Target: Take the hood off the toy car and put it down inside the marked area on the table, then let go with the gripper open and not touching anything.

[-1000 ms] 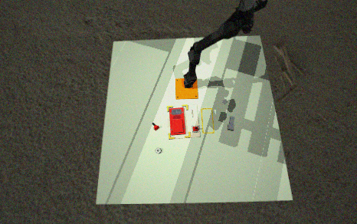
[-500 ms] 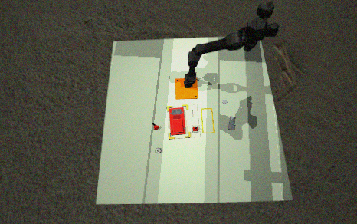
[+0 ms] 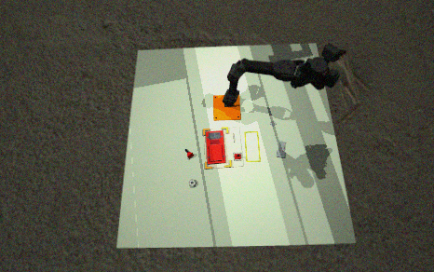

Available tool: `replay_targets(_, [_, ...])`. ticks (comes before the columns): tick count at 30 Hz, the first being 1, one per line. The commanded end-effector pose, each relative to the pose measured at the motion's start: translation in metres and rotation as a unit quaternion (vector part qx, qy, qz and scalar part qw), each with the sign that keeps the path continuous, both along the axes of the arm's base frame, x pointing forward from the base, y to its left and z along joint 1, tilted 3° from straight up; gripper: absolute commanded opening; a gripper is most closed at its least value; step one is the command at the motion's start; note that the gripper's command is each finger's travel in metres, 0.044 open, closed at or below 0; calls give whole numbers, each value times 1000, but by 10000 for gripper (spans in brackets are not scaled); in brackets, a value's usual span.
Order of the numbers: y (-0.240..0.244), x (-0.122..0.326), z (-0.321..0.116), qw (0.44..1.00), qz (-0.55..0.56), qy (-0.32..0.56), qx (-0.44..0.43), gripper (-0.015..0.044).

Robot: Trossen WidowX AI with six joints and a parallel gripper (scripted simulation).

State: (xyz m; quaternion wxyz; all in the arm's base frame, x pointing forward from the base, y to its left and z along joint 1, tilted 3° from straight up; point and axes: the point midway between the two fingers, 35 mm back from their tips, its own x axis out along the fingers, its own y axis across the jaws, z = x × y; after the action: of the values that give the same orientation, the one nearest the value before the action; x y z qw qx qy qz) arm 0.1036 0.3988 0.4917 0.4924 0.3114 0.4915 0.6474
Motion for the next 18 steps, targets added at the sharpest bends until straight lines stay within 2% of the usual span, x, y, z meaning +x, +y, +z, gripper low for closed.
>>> replay_targets(1, [-2, 48, -25, 997, -66, -23, -29, 440])
replay_targets(8, [-27, 127, -67, 979, -173, -66, -88, 440])
replay_targets(18, [-94, 216, -116, 936, -292, -85, -178, 440])
